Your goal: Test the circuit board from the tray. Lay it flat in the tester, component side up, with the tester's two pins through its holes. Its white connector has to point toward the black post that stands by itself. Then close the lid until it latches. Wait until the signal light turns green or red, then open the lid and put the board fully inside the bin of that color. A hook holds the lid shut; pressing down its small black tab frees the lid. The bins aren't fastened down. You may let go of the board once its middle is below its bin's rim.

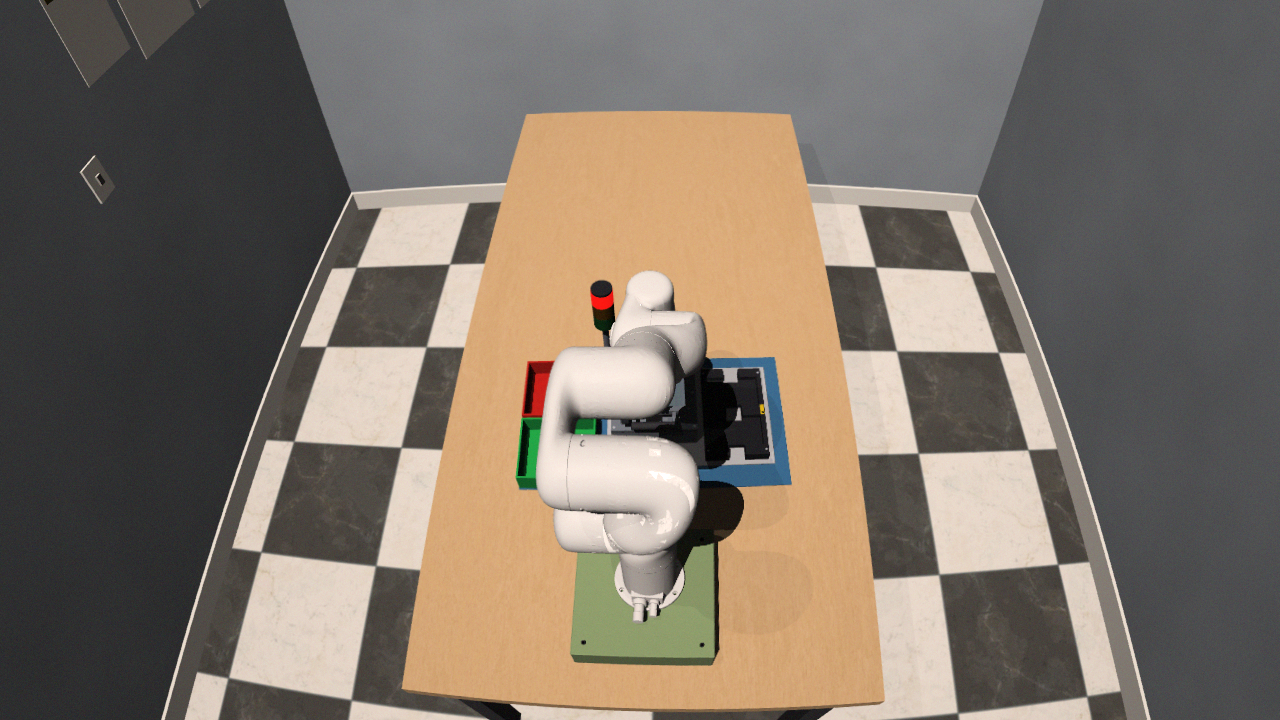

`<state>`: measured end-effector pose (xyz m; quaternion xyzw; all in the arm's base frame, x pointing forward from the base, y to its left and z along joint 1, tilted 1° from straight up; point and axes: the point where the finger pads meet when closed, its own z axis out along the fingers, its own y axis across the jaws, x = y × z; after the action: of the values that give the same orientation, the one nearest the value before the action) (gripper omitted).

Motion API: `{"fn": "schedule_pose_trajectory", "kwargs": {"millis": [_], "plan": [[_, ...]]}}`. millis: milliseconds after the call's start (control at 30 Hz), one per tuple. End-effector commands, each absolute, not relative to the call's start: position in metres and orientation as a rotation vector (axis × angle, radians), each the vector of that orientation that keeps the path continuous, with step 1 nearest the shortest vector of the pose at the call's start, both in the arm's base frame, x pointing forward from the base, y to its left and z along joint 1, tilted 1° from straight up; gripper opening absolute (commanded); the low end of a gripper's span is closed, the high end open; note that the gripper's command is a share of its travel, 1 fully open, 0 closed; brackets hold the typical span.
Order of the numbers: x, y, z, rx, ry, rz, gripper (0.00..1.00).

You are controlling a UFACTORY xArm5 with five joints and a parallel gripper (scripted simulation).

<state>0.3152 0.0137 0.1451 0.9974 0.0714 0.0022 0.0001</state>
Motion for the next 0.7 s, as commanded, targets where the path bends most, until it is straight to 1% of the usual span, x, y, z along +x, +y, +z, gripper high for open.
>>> {"fn": "schedule_pose_trajectory", "kwargs": {"millis": [0, 667], "plan": [[0.3164, 0.0138, 0.1463, 3.138, 0.155, 0.012, 0.00], [0.3164, 0.0138, 0.1463, 3.139, 0.135, 0.012, 0.00]]}}
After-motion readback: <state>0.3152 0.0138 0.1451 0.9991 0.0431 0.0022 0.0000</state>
